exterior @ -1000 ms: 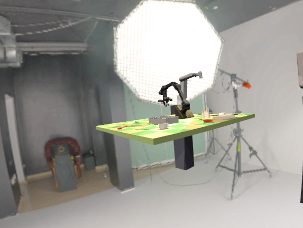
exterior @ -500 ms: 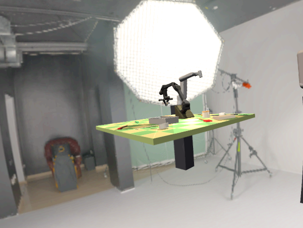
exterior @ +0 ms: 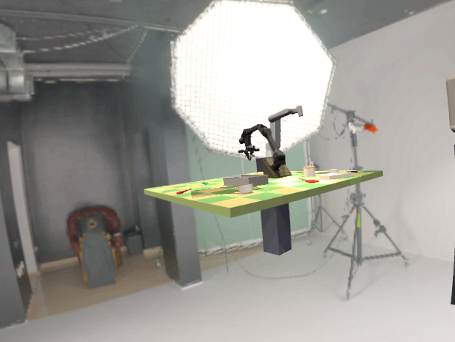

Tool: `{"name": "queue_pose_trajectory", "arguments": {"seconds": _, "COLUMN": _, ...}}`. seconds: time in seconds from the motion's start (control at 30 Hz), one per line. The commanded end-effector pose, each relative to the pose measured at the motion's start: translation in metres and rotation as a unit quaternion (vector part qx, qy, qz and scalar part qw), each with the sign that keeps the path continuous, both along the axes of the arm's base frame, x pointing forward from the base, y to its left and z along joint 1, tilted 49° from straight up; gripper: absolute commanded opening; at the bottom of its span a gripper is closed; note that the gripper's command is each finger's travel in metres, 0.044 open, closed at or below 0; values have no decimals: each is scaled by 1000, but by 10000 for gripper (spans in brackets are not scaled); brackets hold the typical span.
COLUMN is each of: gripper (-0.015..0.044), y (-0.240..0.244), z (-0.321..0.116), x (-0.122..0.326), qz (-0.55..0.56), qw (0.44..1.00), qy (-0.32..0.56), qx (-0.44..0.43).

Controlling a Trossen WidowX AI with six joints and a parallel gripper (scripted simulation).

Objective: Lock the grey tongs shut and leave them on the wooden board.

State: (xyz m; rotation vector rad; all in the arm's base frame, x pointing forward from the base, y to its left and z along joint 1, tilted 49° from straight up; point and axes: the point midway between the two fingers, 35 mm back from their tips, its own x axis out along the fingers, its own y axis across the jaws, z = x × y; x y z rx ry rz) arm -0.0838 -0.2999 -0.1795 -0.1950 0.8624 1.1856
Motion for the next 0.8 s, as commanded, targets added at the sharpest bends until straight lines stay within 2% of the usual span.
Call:
{"name": "queue_pose_trajectory", "arguments": {"seconds": 0.0, "gripper": -150, "y": 3, "z": -5, "x": 1, "qz": -2, "qw": 1000, "qy": 0, "qx": -2}}
{"name": "queue_pose_trajectory", "arguments": {"seconds": 0.77, "gripper": -150, "y": 29, "z": -33, "x": 4, "qz": -2, "qw": 1000, "qy": 0, "qx": -2}}
